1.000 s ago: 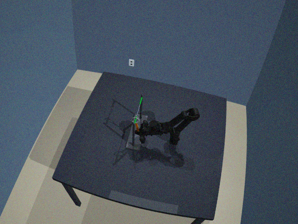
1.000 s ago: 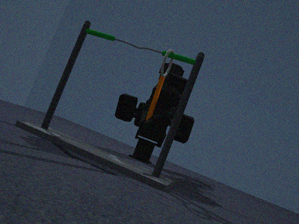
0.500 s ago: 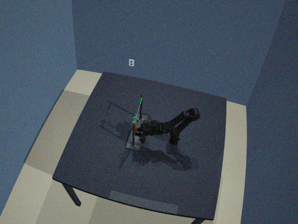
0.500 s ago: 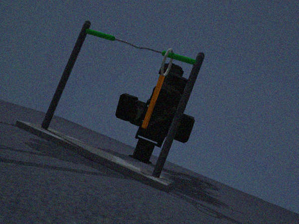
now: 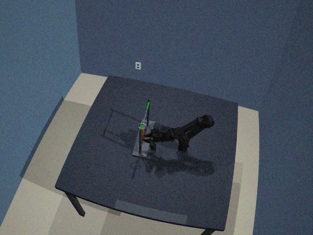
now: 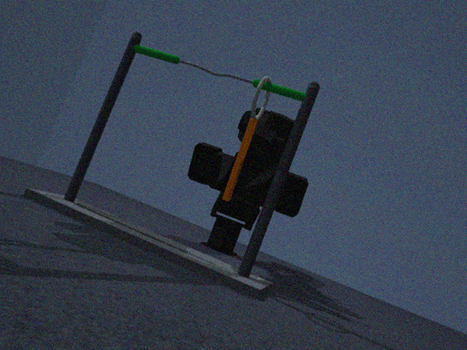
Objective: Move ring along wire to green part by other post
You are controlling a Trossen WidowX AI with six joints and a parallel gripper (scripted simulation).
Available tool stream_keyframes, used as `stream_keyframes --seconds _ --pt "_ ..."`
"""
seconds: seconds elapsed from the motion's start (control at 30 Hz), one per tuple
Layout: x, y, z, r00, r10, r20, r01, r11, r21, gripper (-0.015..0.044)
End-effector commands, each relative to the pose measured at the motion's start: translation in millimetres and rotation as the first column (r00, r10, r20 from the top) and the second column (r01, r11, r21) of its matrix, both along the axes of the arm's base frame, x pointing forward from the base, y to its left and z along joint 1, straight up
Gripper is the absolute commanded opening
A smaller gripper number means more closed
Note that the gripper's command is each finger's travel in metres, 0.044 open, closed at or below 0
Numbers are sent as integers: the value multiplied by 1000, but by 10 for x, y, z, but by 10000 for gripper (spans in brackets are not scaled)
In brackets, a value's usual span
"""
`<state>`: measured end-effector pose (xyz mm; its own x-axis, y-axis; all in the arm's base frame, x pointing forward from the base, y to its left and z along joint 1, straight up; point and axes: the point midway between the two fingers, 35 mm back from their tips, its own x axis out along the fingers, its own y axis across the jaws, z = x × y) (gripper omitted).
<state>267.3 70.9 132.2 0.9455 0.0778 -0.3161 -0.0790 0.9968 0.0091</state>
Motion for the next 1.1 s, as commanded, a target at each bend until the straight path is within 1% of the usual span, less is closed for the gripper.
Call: stream_keyframes --seconds 0.0,0.4,1.07 --pt "-66 -11 -7 1000 -3 -6 3 1000 -1 160" --pt "-251 -43 31 1000 -5 -7 5 1000 -1 160" --pt "-254 -44 31 1000 -5 -7 5 1000 -1 160"
